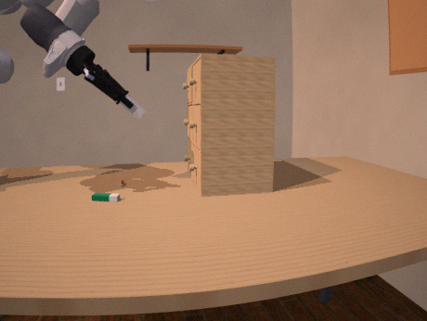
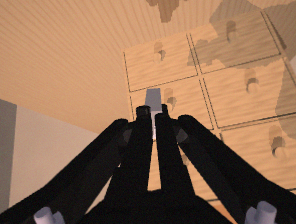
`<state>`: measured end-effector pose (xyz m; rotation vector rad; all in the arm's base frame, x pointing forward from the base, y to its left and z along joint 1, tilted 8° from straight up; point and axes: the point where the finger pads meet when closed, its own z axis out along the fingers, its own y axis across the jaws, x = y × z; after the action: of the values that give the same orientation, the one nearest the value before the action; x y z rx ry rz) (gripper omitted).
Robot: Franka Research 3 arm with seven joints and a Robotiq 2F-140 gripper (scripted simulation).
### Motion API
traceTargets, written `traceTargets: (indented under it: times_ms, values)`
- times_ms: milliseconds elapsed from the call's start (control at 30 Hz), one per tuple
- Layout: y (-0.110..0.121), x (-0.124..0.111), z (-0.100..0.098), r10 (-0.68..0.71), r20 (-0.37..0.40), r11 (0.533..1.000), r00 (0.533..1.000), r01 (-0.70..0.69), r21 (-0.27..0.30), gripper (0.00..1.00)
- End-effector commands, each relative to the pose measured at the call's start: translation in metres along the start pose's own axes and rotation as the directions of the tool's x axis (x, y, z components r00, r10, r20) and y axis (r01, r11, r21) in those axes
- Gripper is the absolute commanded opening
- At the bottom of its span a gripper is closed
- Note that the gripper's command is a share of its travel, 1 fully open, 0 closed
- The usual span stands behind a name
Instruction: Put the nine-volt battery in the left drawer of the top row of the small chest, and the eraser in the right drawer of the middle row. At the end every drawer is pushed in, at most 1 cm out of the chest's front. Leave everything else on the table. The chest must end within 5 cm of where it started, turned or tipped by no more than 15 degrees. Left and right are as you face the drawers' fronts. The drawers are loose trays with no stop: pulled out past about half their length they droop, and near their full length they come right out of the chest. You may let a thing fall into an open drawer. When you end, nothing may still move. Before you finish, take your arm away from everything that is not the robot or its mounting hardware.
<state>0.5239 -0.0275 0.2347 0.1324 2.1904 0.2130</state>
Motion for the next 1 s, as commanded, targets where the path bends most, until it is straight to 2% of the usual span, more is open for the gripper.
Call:
traceTargets:
  times_ms: [0,200,467,900,933,967]
  values:
    - [0.008,-0.003,0.008,-0.189,0.07,0.982,0.98,0.19,-0.018,0.0]
    - [0.008,-0.003,0.018,-0.186,0.141,0.982,0.972,0.19,-0.018,0.0]
    - [0.008,-0.003,0.024,-0.184,0.188,0.982,0.965,0.19,-0.018,0.0]
    - [0.008,-0.003,0.027,-0.183,0.21,0.982,0.96,0.19,-0.017,0.0]
    - [0.008,-0.003,0.027,-0.183,0.21,0.982,0.96,0.19,-0.017,0.2]
    - [0.008,-0.003,0.027,-0.183,0.21,0.982,0.96,0.19,-0.017,0.2]
